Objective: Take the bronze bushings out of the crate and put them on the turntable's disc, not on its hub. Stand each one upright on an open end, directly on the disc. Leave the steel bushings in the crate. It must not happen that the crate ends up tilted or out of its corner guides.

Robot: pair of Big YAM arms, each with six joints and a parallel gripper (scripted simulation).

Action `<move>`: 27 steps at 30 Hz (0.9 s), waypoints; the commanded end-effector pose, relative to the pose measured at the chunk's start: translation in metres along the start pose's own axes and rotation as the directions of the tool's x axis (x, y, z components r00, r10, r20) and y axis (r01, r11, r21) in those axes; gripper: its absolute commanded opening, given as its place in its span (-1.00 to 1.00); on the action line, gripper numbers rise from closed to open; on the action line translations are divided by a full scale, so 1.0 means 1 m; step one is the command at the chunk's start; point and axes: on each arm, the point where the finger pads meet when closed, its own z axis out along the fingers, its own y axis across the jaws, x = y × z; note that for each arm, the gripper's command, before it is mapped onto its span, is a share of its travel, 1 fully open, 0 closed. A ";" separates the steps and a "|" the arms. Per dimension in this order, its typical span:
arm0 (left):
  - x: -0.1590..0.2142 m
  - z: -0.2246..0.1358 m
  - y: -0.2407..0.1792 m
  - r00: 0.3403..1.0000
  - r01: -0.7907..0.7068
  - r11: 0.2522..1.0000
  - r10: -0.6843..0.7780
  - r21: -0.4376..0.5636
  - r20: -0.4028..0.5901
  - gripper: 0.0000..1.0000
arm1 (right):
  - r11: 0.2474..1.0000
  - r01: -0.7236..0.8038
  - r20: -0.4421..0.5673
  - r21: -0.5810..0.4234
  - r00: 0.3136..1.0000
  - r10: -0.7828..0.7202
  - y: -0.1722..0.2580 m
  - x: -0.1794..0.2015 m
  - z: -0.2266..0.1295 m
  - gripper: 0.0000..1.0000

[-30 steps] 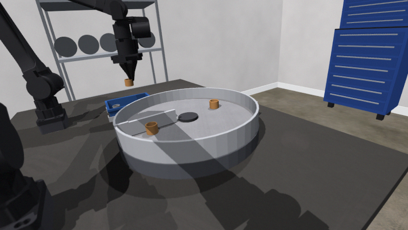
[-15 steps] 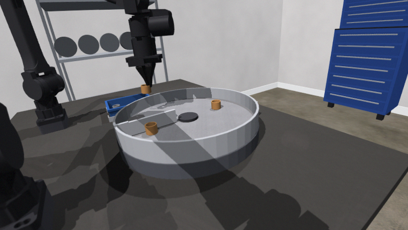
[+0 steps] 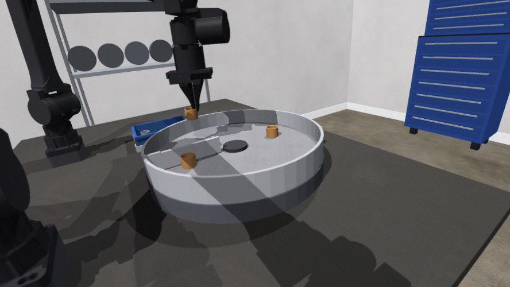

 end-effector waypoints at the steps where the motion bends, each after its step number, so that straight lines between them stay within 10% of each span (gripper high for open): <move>1: 0.009 -0.018 -0.024 1.000 0.014 0.998 -0.014 0.053 -0.012 -1.00 | 1.000 0.010 0.093 0.006 0.996 -0.010 -0.001 -0.050 0.001 1.00; 27: 0.011 -0.020 -0.024 1.000 0.012 0.998 -0.011 0.055 -0.013 -1.00 | 1.000 0.010 0.093 0.006 0.996 -0.010 -0.001 -0.050 0.001 1.00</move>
